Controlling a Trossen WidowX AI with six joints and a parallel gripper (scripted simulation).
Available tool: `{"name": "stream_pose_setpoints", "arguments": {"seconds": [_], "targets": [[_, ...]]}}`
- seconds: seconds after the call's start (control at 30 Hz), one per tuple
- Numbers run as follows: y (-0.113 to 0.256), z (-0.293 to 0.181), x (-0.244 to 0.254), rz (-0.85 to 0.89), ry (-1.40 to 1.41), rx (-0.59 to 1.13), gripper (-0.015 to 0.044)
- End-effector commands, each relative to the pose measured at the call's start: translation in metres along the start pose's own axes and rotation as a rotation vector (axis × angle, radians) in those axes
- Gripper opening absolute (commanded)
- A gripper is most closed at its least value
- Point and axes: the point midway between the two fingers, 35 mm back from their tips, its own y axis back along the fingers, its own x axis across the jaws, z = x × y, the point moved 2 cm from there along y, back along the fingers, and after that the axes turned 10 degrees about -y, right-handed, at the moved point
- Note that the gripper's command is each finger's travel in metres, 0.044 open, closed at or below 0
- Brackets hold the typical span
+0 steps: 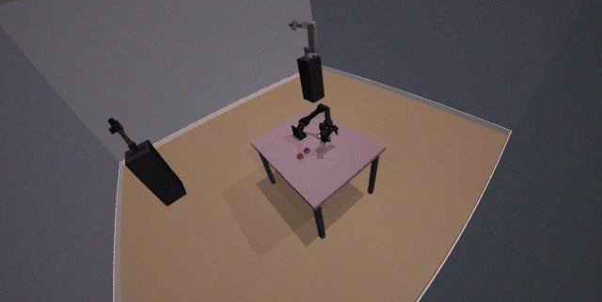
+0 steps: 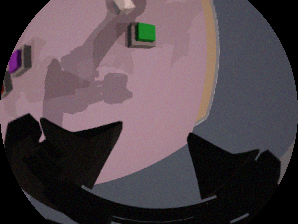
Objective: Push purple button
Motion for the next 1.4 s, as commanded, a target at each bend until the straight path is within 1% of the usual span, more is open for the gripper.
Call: {"name": "stream_pose_setpoints", "arguments": {"seconds": [0.0, 0.07, 0.3, 0.57, 1.0, 1.37], "targets": [[0.001, 0.0, 0.001, 0.003, 0.016, 0.001, 0.04], [0.006, 0.0, 0.008, 0.026, 0.14, 0.005, 0.04], [0.035, 0.0, 0.045, 0.149, 0.796, -0.025, 0.04], [0.069, 0.007, 0.088, 0.258, 1.526, -0.171, 0.04], [0.101, 0.019, 0.128, 0.281, 2.167, -0.41, 0.04], [0.125, 0.033, 0.159, 0.189, 2.677, -0.662, 0.04]]}}
